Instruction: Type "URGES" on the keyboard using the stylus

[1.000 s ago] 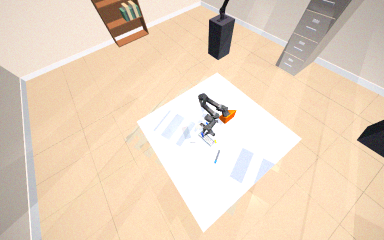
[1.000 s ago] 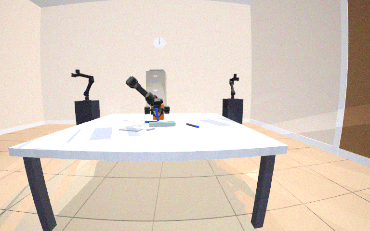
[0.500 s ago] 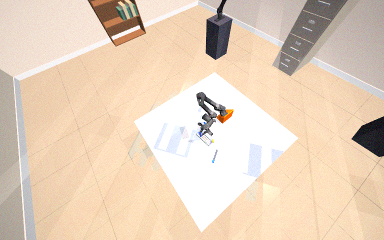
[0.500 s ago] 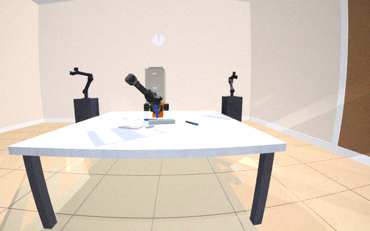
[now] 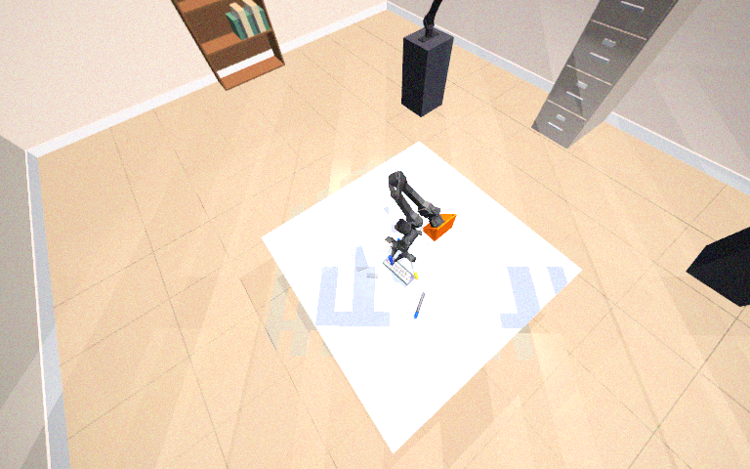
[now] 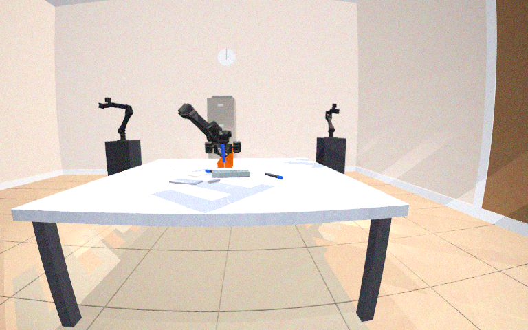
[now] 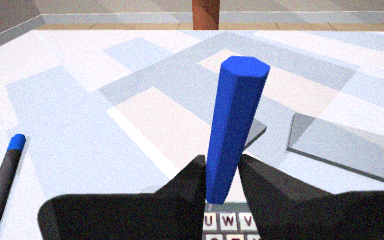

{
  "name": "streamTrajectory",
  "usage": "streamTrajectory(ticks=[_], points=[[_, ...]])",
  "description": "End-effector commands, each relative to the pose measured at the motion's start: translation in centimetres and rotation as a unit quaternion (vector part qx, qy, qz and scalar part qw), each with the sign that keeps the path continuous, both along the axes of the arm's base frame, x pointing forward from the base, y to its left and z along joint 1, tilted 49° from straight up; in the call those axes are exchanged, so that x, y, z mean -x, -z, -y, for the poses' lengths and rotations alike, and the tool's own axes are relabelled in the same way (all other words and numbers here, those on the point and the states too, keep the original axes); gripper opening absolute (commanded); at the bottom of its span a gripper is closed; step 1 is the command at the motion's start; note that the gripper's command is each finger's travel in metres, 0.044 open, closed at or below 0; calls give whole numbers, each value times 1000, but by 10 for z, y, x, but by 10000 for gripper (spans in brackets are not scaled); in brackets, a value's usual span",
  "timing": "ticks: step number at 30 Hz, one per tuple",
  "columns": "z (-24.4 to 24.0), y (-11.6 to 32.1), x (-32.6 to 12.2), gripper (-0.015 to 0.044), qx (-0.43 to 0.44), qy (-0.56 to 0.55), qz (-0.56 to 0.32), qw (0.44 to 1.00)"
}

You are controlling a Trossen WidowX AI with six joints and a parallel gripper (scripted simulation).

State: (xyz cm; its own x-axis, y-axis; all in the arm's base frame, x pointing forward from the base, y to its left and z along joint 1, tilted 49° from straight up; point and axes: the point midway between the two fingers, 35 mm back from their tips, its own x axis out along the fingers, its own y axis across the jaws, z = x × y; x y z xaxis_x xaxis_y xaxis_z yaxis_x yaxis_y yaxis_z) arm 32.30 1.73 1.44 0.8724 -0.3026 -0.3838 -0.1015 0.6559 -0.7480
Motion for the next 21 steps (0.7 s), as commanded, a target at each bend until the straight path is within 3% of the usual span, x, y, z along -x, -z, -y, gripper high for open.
streamTrajectory(ticks=[1,13,21], points=[[0,0,0,82,1,-4,-4,1000],[-3,-6,8,2,21,-70,-60,996],[-5,-9,17,0,29,-116,-94,988]])
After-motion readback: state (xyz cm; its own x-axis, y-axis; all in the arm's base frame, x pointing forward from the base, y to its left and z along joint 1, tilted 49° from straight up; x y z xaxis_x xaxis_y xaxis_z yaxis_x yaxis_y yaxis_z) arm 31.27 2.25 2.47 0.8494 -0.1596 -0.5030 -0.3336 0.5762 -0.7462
